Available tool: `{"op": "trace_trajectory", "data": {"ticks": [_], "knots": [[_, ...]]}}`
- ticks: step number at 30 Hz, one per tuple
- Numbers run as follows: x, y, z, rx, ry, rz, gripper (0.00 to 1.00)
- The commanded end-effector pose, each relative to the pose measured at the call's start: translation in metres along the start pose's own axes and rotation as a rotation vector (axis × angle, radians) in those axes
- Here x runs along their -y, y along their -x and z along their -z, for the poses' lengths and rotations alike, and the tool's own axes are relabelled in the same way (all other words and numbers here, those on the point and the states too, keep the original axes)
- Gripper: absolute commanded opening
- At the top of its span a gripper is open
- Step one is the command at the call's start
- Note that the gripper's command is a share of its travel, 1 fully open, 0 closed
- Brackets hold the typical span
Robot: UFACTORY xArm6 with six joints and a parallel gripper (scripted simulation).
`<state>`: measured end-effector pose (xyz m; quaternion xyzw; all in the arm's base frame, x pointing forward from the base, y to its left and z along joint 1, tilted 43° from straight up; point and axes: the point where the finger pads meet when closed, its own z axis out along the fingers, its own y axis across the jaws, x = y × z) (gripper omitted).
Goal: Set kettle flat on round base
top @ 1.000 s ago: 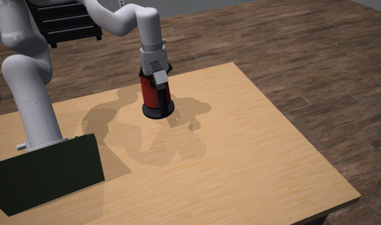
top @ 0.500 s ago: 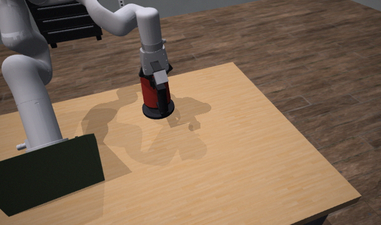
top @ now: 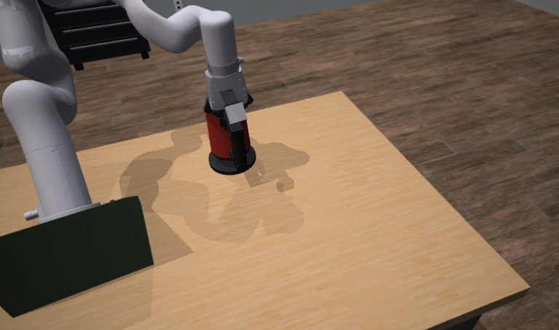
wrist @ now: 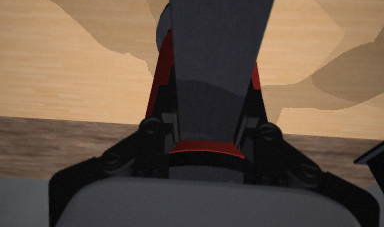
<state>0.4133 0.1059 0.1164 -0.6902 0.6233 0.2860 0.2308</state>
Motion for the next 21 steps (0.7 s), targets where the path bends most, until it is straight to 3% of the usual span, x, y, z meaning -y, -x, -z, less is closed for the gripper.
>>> {"op": "trace_trajectory", "data": {"ticks": [1,21], "knots": [[0.0012,0.0001,0.0014,-0.001,-0.004,0.001,0.00],[0.0012,0.0001,-0.0060,-0.001,-0.004,0.001,0.00]]}}
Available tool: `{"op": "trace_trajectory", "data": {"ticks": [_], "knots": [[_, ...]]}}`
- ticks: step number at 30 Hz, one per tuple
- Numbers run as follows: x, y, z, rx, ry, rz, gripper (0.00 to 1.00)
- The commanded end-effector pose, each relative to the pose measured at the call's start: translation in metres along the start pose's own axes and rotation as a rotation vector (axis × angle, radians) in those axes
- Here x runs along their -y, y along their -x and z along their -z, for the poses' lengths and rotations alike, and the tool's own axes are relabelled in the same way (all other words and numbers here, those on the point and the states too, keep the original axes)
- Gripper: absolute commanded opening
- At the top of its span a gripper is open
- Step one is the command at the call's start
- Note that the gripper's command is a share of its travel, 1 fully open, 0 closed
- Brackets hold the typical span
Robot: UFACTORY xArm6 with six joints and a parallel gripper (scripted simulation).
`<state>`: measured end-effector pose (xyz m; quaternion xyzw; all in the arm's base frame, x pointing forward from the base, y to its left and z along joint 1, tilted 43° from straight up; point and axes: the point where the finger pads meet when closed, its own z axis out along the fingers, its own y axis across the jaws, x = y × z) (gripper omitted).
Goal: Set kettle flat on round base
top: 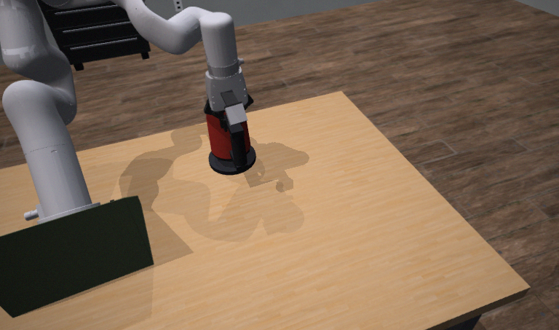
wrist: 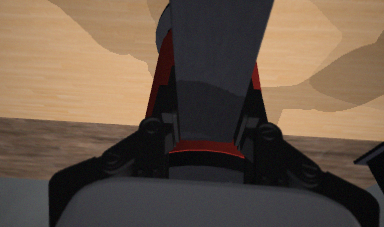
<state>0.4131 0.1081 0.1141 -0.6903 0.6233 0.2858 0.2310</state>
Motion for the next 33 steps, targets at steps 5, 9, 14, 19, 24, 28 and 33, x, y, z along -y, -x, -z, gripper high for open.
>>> {"op": "trace_trajectory", "data": {"ticks": [5,9,14,19,24,28,33], "knots": [[0.001,0.000,-0.011,-0.001,-0.003,0.001,0.00],[0.001,0.000,-0.014,-0.001,-0.003,0.001,0.00],[0.001,0.000,-0.016,-0.001,-0.003,0.001,0.00],[0.001,0.000,-0.016,-0.001,-0.003,0.001,0.00],[0.001,0.000,-0.016,-0.001,-0.003,0.001,0.00],[0.001,0.000,-0.016,-0.001,-0.003,0.001,0.00],[0.001,0.000,-0.016,-0.001,-0.003,0.001,0.00]]}}
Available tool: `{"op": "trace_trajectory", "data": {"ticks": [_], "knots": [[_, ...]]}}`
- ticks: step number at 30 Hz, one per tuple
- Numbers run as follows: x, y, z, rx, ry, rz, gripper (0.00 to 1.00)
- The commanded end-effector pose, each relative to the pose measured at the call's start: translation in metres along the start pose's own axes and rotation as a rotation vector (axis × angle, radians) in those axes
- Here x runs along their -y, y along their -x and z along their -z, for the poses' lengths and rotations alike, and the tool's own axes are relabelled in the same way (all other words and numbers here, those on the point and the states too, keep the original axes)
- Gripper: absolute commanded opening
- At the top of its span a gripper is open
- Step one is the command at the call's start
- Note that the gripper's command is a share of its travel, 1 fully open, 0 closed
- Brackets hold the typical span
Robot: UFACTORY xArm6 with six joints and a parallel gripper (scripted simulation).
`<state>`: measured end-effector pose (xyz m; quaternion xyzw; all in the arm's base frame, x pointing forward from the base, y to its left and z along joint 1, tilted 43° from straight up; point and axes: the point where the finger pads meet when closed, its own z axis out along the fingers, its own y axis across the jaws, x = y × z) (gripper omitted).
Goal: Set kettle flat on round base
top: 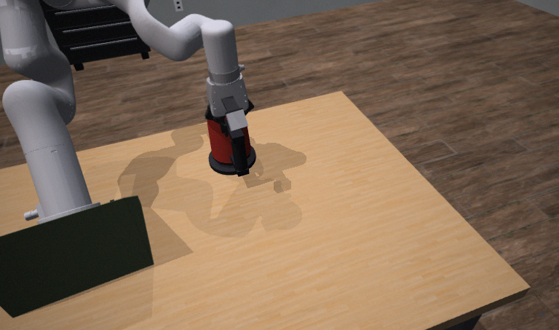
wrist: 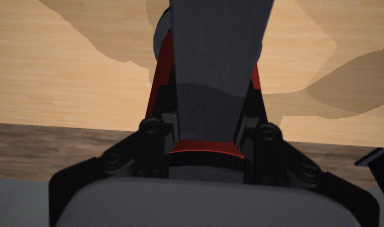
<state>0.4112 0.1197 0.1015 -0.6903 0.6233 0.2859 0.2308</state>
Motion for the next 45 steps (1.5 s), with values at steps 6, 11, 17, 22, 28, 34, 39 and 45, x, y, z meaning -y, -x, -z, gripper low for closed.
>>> {"op": "trace_trajectory", "data": {"ticks": [6,11,17,22,28,34,39,45], "knots": [[0.0012,0.0001,0.0014,-0.001,-0.004,0.001,0.00],[0.0012,0.0001,0.0014,-0.001,-0.004,0.001,0.00],[0.0012,0.0001,0.0013,-0.001,-0.004,0.001,0.00],[0.0012,0.0001,-0.0006,-0.001,-0.004,0.001,0.00],[0.0012,0.0001,-0.0016,-0.001,-0.004,0.001,0.00],[0.0012,0.0001,-0.0016,-0.001,-0.004,0.001,0.00],[0.0012,0.0001,-0.0016,-0.001,-0.004,0.001,0.00],[0.0012,0.0001,-0.0027,-0.001,-0.004,0.001,0.00]]}}
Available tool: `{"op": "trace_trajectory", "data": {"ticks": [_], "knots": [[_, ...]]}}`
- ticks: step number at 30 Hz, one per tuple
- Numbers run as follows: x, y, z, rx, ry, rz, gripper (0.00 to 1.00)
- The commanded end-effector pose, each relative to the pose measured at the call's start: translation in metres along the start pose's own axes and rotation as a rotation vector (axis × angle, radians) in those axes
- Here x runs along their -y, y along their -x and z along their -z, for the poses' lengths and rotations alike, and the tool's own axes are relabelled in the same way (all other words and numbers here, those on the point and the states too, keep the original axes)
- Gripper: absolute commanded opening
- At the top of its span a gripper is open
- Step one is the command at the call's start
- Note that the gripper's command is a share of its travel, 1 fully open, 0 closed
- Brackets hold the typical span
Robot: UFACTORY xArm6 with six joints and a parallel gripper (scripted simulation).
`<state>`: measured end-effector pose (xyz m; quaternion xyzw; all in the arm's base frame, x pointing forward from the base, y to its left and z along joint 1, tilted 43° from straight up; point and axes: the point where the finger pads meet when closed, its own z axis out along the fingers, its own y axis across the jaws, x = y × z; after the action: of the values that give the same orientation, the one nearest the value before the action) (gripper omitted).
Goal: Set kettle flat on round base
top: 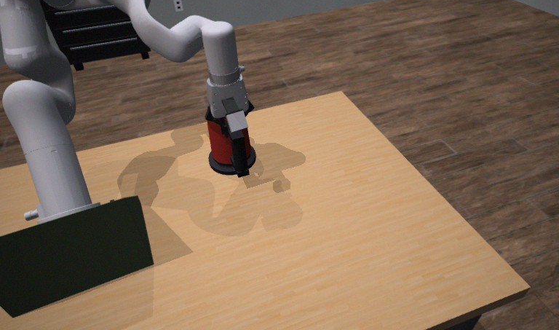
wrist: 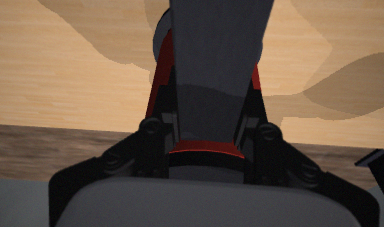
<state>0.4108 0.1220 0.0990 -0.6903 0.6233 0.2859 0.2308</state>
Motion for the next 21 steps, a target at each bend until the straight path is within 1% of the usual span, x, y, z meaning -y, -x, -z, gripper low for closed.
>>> {"op": "trace_trajectory", "data": {"ticks": [1,21], "knots": [[0.0012,0.0001,0.0004,-0.001,-0.004,0.001,0.00],[0.0012,0.0001,-0.0015,-0.001,-0.004,0.001,0.00]]}}
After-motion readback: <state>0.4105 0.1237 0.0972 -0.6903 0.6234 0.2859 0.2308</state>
